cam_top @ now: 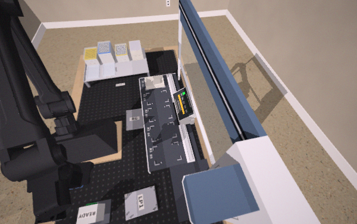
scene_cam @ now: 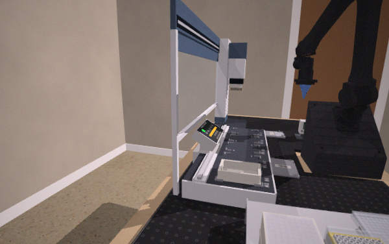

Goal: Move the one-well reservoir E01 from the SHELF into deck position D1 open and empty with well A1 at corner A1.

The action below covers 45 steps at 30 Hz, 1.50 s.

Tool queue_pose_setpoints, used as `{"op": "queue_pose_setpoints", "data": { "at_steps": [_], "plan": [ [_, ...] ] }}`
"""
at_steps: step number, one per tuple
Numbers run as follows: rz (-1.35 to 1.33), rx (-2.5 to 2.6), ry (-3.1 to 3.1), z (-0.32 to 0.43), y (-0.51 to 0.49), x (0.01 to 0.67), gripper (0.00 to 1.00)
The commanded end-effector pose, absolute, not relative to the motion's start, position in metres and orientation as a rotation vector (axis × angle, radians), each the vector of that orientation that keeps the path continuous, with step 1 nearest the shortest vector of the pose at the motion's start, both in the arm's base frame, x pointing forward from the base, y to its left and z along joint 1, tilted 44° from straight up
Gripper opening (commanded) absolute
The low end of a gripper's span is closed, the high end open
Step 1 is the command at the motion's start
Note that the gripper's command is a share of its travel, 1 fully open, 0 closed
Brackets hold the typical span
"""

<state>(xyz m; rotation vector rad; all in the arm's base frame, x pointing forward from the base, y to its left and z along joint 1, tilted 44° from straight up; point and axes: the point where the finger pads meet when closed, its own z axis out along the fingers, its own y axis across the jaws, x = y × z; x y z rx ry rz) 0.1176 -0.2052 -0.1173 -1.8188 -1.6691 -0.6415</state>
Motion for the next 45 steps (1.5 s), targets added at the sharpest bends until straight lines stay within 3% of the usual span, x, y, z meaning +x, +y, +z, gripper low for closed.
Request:
{"op": "queue_pose_setpoints", "data": {
  "at_steps": [1, 11, 45],
  "plan": [
    [-0.653, -1.846, -1.728, -0.114, -0.22, 0.105, 0.0],
    [-0.65, -1.842, -1.724, -0.112, -0.218, 0.064, 0.0],
    [-0.651, -1.819, -1.7, -0.151, -0.178, 0.067, 0.0]
  ]
}}
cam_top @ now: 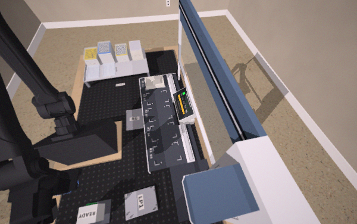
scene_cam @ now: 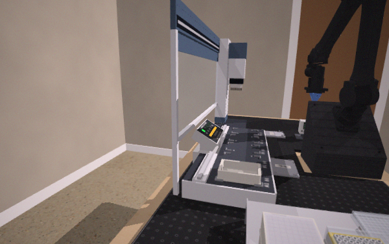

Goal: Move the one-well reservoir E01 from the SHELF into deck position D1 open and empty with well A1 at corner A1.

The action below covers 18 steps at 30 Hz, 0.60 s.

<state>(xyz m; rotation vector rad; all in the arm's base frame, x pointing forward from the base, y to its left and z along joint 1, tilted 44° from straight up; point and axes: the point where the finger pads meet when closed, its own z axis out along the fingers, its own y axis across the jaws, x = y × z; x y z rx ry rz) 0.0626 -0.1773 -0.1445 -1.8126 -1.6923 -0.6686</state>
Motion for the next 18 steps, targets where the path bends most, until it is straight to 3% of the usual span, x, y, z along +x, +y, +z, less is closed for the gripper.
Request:
{"op": "queue_pose_setpoints", "data": {
  "at_steps": [1, 18],
  "plan": [
    [-0.651, -1.819, -1.7, -0.152, -0.177, 0.066, 0.0],
    [-0.651, -1.819, -1.7, -0.17, -0.159, 0.066, 0.0]
  ]
}}
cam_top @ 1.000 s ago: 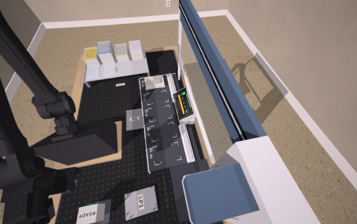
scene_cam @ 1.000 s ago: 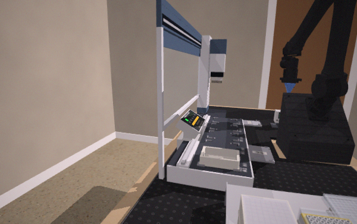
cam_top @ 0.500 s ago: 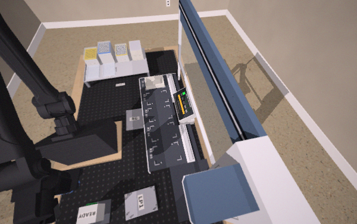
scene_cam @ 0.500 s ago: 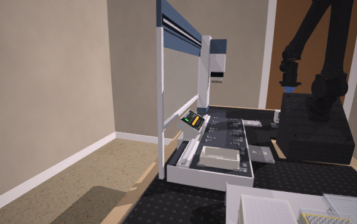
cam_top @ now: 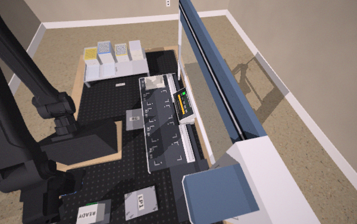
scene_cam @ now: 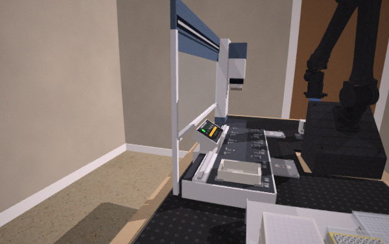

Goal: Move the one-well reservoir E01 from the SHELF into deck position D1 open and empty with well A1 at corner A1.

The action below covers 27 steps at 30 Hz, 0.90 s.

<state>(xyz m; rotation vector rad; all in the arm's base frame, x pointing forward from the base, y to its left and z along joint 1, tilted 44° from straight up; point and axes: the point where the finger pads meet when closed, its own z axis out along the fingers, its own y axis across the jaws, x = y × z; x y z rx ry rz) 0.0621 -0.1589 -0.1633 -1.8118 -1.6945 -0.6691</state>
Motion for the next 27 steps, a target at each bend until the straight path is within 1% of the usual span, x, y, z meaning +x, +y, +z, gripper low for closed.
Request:
{"op": "queue_pose_setpoints", "data": {
  "at_steps": [1, 9, 10, 13, 24, 26, 27],
  "plan": [
    [-0.652, -1.819, -1.7, -0.171, -0.158, 0.066, 0.0],
    [-0.652, -1.818, -1.7, -0.178, -0.151, 0.065, 0.0],
    [-0.627, -1.852, -1.739, -0.18, -0.172, 0.071, 0.0],
    [-0.652, -1.818, -1.7, -0.183, -0.146, 0.065, 0.0],
    [-0.652, -1.818, -1.699, -0.196, -0.133, 0.064, 0.0],
    [-0.652, -1.818, -1.699, -0.196, -0.133, 0.064, 0.0],
    [-0.629, -1.851, -1.738, -0.2, -0.155, 0.071, 0.0]
  ]
}}
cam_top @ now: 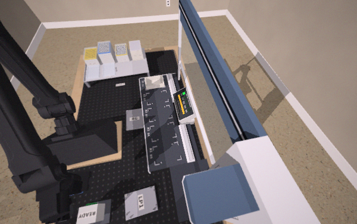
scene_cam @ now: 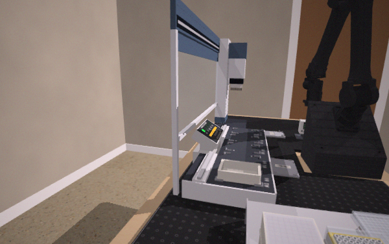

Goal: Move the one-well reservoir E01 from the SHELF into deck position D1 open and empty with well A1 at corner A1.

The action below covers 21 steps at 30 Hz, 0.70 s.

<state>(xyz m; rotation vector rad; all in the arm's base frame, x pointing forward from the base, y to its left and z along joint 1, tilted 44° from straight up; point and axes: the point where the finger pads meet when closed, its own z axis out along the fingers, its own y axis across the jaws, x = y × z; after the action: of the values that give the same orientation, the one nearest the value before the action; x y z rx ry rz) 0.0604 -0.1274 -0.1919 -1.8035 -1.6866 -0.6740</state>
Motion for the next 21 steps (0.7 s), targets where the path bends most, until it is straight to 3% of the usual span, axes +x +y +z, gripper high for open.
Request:
{"op": "queue_pose_setpoints", "data": {
  "at_steps": [1, 21],
  "plan": [
    [-0.641, -1.834, -1.719, -0.202, -0.144, 0.068, 0.0],
    [-0.652, -1.818, -1.7, -0.22, -0.11, 0.064, 0.0]
  ]
}}
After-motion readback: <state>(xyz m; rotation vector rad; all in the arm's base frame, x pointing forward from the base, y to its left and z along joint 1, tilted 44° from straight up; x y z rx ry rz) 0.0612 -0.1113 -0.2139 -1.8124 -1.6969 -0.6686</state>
